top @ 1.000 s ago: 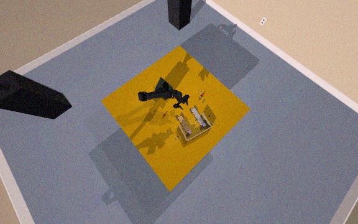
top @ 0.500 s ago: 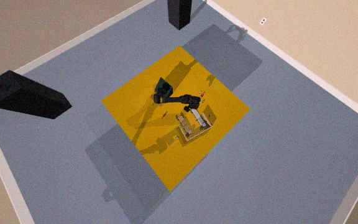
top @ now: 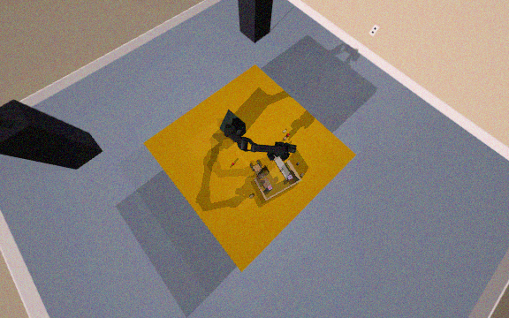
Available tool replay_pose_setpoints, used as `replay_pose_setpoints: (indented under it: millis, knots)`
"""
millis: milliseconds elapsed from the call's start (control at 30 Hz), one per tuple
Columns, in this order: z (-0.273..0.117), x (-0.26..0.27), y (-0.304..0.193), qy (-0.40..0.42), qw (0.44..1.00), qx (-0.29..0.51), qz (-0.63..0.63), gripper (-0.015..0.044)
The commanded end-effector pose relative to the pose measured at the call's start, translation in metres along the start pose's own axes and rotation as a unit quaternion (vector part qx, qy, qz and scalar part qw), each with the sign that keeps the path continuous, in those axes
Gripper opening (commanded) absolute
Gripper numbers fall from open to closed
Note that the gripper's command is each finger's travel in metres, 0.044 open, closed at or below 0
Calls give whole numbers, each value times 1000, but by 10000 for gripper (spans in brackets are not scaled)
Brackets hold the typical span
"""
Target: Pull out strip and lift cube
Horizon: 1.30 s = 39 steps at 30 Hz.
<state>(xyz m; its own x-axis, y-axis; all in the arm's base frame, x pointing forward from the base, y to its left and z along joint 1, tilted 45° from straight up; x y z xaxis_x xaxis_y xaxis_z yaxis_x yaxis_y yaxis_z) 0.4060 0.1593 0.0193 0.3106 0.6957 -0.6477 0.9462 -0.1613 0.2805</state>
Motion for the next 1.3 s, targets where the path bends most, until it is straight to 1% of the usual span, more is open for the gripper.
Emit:
replay_pose_setpoints:
  millis: [0,1267]
  knots:
    - [-2,3,0,-1,1000,7,8,0]
    - [59,2,-1,-2,1000,6,8,0]
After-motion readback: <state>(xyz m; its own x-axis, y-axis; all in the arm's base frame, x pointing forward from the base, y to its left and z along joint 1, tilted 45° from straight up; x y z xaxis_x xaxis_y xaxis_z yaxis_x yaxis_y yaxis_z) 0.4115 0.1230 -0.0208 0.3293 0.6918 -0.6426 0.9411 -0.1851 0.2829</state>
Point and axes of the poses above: the point midway between the two fingers, 35 mm back from their tips, its own z axis out along the fingers, its own x axis across the jaws, y = z × x, the point moved 7 cm from there along -z, back along the fingers, and after that the axes turned 4 degrees about z, right-handed, at the moved point
